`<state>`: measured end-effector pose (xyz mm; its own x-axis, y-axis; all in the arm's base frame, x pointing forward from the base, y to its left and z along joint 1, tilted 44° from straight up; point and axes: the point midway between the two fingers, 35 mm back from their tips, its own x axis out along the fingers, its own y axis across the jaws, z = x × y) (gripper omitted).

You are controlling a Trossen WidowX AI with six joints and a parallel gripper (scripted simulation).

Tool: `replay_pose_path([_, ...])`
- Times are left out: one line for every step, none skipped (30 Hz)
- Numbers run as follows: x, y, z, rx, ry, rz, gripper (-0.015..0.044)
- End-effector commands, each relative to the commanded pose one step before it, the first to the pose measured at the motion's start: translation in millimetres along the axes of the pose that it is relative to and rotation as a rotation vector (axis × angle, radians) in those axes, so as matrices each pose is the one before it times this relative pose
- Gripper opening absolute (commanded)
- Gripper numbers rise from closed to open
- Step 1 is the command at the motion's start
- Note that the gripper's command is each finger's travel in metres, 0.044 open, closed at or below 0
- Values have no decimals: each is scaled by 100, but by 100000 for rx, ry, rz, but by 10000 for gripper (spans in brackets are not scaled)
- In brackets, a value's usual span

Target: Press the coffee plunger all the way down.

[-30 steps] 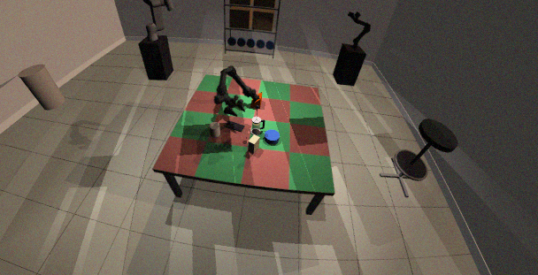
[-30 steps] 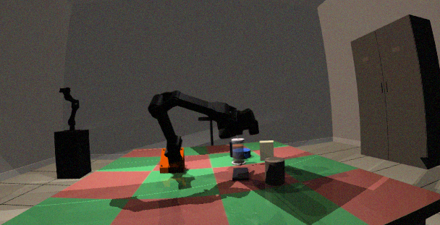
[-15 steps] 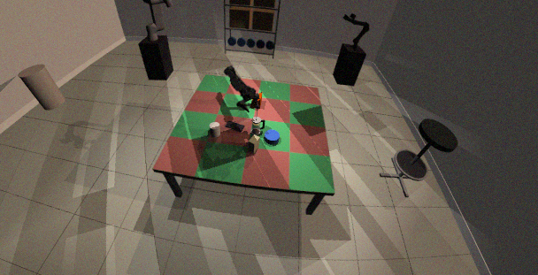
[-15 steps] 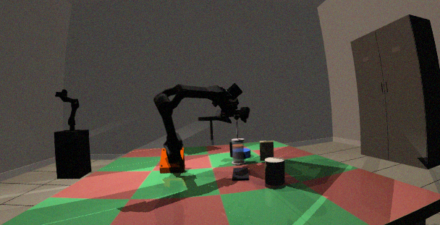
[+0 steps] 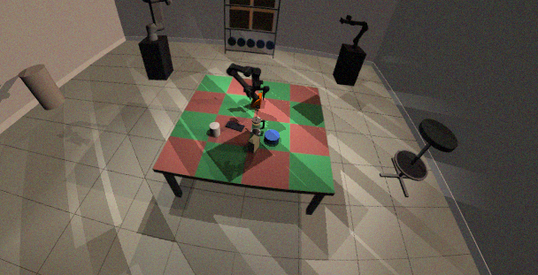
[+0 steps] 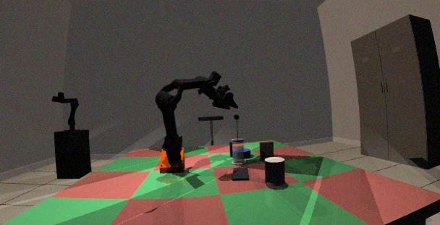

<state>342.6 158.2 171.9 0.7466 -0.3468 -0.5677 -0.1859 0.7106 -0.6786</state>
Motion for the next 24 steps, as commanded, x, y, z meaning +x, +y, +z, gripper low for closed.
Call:
replay_pose_path([-1800,1122,540,11885,-8571,-11808,440])
replay_pose_path([352,8,-558,9,8,4,440])
replay_pose_path([388,8,-642,6,-4,-4,440])
replay_pose_path([428,-2,-749,1,-21,-17,440])
replay_pose_path([454,-1,-834,-5,-41,-32,440])
replay_pose_path([356,-24,-703,-11,-48,-40,440])
replay_pose_path([202,-35,-421,-11,-36,-30,440])
replay_pose_path([54,-33,-112,-5,-13,-11,440])
replay_pose_path([-16,-21,41,-1,1,0,440])
replay_pose_path([-17,-19,42,-1,1,0,440])
replay_pose_path([-14,-14,31,-1,1,0,440])
replay_pose_path([-8,-5,12,0,0,0,440])
replay_pose_path([26,2,1,2,4,3,440])
replay_pose_path([52,4,2,5,9,6,440])
replay_pose_path([79,6,2,7,13,8,440])
replay_pose_path([104,8,2,9,17,11,440])
replay_pose_path([128,10,2,11,17,12,440])
replay_pose_path([149,10,2,12,18,12,440])
replay_pose_path([160,10,1,12,16,11,440])
replay_pose_path([162,9,1,11,13,10,440])
replay_pose_path([162,8,1,11,10,8,440])
replay_pose_path([163,6,1,10,8,6,440])
replay_pose_path([164,5,1,14,4,5,440])
replay_pose_path([164,4,0,13,1,3,440])
